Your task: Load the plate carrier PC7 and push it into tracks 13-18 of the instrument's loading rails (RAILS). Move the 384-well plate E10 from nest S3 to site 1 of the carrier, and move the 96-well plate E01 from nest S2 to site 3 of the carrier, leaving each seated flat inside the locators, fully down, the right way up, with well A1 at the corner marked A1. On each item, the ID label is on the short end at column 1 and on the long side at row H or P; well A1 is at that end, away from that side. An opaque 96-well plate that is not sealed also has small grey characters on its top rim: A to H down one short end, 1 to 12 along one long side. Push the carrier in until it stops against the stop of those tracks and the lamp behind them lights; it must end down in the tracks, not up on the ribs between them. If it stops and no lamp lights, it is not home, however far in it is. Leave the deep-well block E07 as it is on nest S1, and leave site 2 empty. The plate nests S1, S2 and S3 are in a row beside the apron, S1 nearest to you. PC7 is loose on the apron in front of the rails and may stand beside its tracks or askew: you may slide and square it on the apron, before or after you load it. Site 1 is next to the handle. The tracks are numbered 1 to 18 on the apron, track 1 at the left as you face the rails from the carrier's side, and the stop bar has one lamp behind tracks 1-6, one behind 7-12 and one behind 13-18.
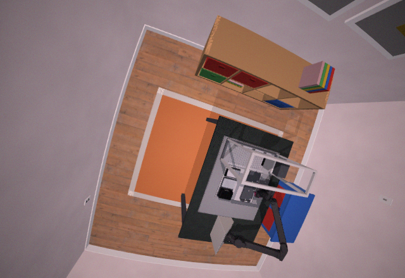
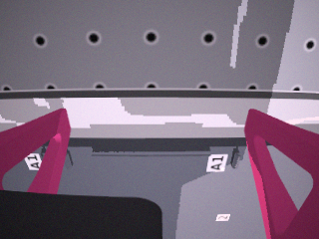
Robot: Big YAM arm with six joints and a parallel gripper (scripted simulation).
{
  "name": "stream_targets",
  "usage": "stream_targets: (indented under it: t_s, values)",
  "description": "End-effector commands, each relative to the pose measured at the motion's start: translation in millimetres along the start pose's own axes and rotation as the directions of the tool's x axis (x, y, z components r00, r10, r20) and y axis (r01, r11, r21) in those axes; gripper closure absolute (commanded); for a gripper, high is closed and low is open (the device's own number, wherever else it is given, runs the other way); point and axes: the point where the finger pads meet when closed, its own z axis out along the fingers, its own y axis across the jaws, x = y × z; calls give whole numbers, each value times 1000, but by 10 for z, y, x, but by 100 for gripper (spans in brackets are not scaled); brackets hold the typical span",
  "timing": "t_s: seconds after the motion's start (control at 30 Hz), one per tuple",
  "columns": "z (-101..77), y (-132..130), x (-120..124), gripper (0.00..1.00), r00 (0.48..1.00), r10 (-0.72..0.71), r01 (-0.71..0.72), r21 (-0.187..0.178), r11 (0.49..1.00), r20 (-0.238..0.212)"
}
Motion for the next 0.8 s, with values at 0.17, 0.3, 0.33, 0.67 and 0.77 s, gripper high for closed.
stream_targets:
  t_s: [0.17, 0.3, 0.33, 0.67, 0.77]
  values:
    - [-189, 118, 197, 0, 1000, -25, 25, -29, 999, 4]
    - [-188, 105, 220, 0, 1000, -27, 27, -27, 999, 3]
    - [-188, 105, 220, 0, 1000, -27, 27, -27, 999, 3]
    - [-188, 90, 264, 0, 1000, -30, 30, -25, 999, 1]
    - [-192, 92, 273, 0, 1000, -30, 30, -26, 999, 0]
